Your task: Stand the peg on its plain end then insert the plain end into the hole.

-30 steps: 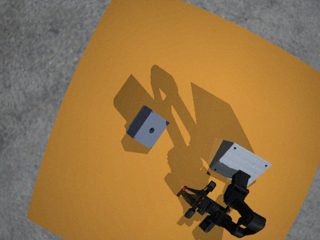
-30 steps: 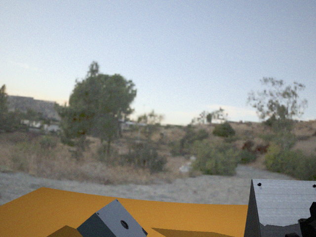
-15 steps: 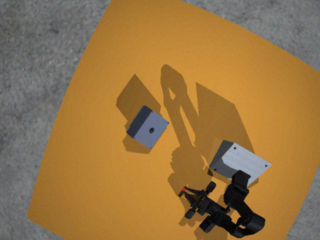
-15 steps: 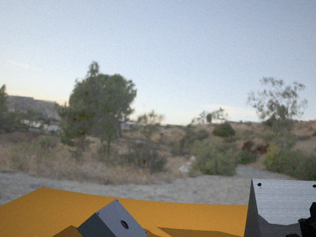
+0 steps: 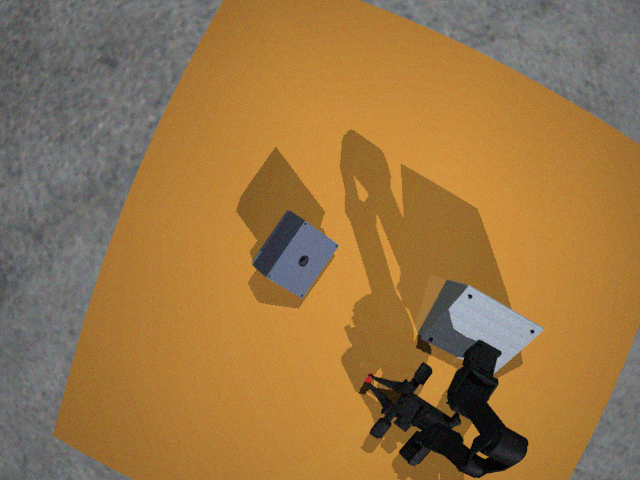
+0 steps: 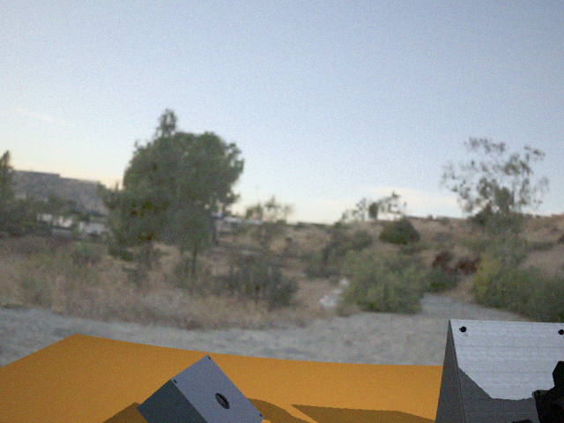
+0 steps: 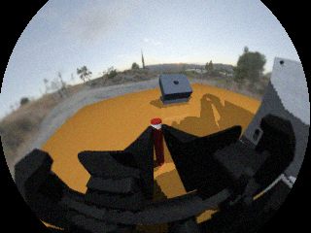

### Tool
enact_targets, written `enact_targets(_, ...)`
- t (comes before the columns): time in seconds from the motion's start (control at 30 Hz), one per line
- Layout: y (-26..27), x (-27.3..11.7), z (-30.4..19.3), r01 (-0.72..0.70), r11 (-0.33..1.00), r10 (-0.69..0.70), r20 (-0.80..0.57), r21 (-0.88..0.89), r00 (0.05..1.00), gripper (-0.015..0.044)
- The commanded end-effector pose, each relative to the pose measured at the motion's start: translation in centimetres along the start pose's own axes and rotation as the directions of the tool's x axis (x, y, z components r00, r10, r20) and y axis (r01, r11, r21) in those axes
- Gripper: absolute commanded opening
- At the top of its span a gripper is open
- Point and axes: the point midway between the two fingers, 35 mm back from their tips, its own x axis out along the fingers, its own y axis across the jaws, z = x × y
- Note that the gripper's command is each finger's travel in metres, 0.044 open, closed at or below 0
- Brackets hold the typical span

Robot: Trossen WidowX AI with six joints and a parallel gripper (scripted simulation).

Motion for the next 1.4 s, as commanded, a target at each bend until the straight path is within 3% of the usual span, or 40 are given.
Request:
enact_targets(0.0, 0.01, -0.1, -0.13, 0.0, 1.0, 0.0, 0.0, -0.001, 1.0, 0.0049)
enact_targets(1.37, -0.34, -0.68, -0.59, -0.014, 0.999, 0.012, 0.053, 0.049, 0.999, 0.0049)
